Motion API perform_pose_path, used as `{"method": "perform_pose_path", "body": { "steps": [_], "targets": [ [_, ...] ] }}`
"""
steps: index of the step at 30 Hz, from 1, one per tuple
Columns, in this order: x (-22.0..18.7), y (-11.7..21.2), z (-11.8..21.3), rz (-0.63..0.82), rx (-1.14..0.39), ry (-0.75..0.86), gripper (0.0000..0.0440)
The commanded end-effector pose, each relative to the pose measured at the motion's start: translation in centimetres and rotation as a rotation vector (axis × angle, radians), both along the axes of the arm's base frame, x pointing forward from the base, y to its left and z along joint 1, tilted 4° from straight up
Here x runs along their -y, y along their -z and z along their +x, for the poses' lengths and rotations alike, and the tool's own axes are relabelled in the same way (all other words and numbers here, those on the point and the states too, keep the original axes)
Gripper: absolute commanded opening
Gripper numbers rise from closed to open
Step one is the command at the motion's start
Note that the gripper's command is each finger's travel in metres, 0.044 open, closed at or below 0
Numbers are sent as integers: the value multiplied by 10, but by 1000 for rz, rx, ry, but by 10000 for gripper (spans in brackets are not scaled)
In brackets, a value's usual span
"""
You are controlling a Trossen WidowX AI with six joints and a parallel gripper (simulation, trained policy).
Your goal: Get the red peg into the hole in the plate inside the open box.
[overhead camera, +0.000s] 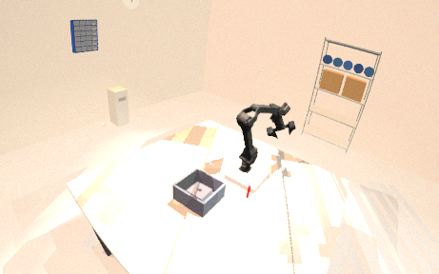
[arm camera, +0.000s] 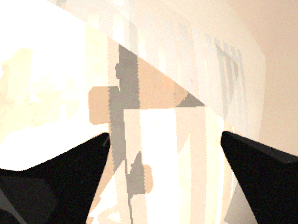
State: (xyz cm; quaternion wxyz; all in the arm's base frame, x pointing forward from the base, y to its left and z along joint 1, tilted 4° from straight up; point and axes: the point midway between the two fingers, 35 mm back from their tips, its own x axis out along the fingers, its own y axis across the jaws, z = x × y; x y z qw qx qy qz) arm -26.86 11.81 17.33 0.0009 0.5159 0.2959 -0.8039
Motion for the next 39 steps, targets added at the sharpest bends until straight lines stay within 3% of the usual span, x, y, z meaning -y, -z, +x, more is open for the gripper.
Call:
{"method": "perform_pose_path", "body": {
  "steps": [1, 3, 17, 39],
  "targets": [
    [-3, -4, -1, 2, -24, 14, 421],
    [-11, -11, -1, -7, -63, 64, 440],
    [-63, -21, 35, -145, -212, 507, 440],
    [-119, -14, 123, -343, -405, 1225, 440]
  ]
}}
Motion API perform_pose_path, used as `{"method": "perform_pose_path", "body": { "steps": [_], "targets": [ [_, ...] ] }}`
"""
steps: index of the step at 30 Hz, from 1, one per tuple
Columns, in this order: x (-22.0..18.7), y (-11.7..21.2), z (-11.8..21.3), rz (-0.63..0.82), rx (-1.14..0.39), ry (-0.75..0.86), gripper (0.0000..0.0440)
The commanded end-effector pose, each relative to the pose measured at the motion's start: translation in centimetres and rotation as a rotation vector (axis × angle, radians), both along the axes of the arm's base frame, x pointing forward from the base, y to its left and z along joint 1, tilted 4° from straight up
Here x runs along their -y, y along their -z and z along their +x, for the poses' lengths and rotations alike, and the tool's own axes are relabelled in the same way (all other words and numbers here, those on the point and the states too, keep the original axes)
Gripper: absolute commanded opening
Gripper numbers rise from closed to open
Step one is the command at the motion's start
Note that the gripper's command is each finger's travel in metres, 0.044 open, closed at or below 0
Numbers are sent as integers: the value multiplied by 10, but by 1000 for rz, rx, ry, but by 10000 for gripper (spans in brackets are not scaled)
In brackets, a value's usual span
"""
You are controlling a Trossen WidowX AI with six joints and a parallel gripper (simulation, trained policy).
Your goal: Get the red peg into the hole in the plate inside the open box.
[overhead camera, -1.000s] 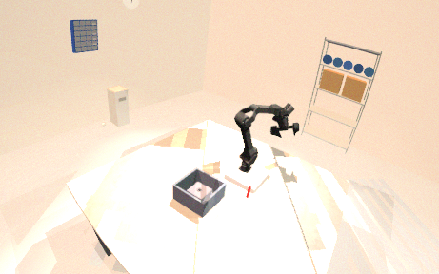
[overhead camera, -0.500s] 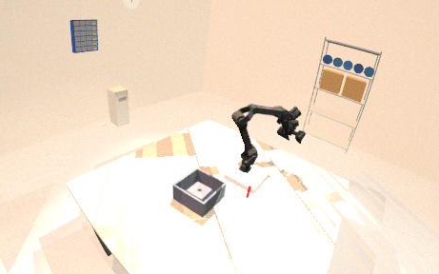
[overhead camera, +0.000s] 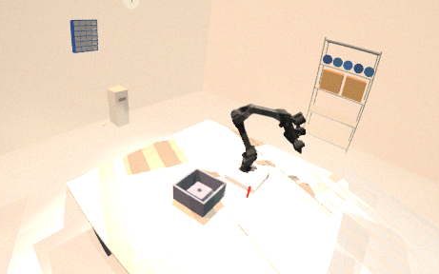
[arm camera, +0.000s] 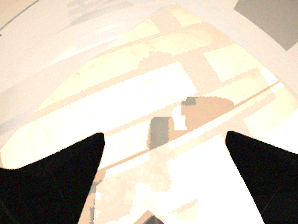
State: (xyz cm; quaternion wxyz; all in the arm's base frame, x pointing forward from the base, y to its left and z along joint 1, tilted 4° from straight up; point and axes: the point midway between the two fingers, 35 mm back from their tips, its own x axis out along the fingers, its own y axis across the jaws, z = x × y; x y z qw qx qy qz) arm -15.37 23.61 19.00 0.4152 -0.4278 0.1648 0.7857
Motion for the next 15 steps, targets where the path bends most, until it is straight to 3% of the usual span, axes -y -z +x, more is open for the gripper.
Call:
{"method": "perform_pose_path", "body": {
  "steps": [1, 15],
  "targets": [
    [-2, 4, 12, -33, -23, 85, 440],
    [-13, 16, 76, -159, -135, 546, 440]
  ]
}}
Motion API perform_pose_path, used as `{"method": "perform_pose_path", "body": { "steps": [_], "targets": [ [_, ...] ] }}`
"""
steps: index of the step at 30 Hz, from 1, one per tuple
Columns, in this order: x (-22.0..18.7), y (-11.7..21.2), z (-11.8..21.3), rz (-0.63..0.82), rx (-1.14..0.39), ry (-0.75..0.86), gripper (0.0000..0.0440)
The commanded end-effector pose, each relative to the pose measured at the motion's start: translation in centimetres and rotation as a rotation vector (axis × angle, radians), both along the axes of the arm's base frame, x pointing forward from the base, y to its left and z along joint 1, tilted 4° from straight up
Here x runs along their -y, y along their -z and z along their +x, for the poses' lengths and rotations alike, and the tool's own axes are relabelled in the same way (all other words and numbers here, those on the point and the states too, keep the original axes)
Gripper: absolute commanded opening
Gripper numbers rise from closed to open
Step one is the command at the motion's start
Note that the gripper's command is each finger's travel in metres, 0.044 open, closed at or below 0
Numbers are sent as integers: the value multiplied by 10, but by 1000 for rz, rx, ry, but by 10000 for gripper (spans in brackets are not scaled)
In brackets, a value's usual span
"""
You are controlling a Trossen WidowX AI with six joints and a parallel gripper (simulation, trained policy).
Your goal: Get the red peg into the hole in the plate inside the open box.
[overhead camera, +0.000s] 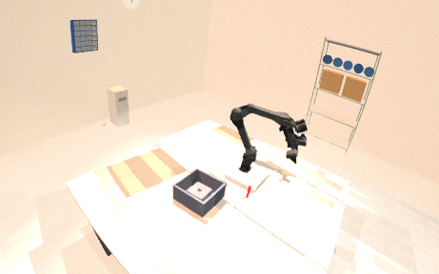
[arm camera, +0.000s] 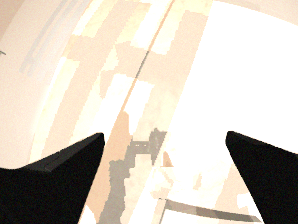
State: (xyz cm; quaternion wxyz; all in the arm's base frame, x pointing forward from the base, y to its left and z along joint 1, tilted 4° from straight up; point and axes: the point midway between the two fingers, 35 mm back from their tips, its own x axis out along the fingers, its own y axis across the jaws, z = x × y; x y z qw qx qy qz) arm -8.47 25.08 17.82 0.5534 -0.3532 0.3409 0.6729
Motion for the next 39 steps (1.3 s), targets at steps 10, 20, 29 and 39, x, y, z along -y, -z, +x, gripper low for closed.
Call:
{"method": "perform_pose_path", "body": {
  "steps": [10, 20, 29, 39],
  "targets": [
    [5, 14, 52, -105, -88, 386, 440],
    [15, 22, 93, -179, -158, 721, 440],
    [30, 29, 128, -238, -216, 1024, 440],
    [50, 35, 162, -293, -279, 1363, 440]
  ]
}}
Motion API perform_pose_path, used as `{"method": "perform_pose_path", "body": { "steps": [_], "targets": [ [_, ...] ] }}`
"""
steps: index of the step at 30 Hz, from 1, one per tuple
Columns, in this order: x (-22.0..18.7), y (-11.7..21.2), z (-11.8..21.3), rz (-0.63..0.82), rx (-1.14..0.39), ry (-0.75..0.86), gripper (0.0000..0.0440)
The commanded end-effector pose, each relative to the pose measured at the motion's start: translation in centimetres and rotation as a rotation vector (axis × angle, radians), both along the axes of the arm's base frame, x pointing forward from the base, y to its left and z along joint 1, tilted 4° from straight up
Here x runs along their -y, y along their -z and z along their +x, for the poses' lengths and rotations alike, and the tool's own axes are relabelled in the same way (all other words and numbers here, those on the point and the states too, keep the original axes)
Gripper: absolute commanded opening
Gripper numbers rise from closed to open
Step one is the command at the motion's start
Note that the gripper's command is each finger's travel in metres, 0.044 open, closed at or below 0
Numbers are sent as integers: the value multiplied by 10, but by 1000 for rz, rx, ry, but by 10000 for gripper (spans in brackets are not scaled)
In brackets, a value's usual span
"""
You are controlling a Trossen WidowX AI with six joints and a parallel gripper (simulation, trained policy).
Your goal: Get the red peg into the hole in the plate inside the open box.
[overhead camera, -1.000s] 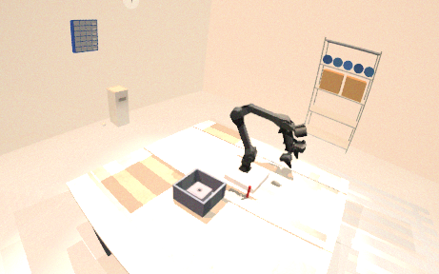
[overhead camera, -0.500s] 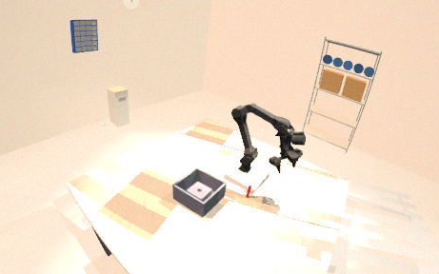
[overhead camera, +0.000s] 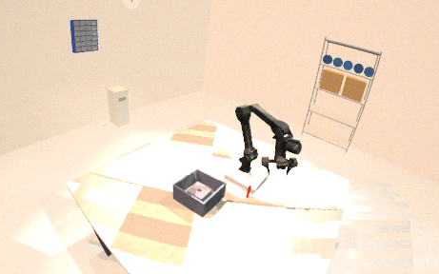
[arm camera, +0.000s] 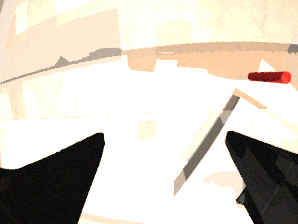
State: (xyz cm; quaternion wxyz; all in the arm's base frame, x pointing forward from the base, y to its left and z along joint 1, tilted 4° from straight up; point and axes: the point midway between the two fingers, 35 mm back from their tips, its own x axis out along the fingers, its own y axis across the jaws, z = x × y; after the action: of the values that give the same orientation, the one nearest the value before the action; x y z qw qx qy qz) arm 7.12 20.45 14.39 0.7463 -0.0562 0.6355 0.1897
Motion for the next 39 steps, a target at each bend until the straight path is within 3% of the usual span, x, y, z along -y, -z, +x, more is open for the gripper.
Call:
{"method": "perform_pose_path", "body": {
  "steps": [1, 24, 39],
  "targets": [
    [6, 2, 9, -22, -12, 93, 440],
    [64, 32, 69, -169, -138, 853, 440],
    [85, 74, 91, -210, -143, 1073, 436]
  ]
}}
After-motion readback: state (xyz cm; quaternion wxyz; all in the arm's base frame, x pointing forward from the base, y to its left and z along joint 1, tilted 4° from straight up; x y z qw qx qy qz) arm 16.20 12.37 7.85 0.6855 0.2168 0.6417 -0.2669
